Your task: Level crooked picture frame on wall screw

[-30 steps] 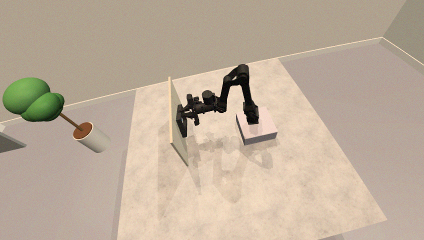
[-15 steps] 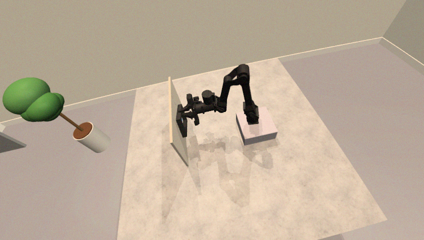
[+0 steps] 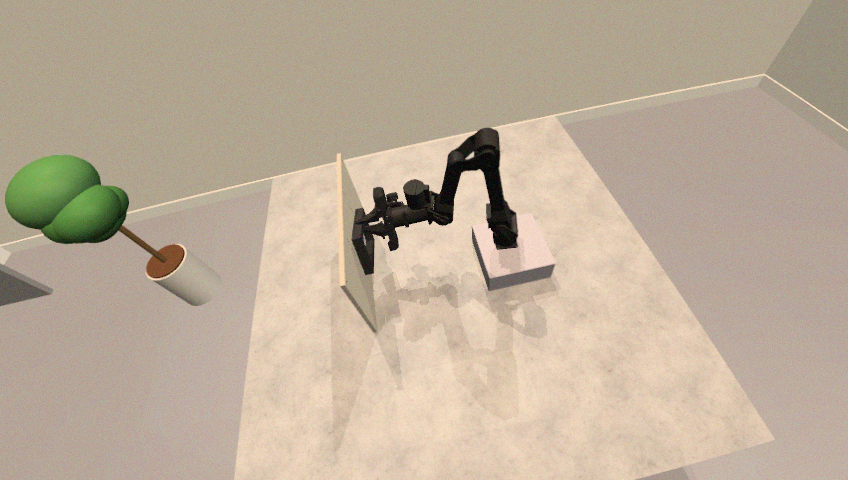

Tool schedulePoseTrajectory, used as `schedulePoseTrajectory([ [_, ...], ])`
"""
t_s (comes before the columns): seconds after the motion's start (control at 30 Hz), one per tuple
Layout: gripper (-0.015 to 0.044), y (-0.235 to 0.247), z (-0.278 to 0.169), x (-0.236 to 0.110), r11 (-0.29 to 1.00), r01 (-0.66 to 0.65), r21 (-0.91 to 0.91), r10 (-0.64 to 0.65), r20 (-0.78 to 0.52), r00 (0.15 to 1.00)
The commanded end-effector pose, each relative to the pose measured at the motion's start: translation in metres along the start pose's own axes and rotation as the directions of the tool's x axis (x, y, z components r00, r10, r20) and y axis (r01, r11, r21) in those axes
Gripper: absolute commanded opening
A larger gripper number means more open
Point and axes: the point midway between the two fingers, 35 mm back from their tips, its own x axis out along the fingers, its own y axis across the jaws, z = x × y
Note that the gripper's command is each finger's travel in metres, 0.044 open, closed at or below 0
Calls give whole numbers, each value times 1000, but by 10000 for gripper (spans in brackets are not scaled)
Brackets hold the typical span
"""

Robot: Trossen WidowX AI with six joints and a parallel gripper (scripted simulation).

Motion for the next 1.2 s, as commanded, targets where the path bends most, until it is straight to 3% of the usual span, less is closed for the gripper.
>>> schedulePoseTrajectory([
  [0.0, 0, 3, -2, 0, 1000, -11, -7, 11, -9, 1000],
  [1.17, 0, 3, -4, 0, 1000, -11, -7, 11, -9, 1000],
])
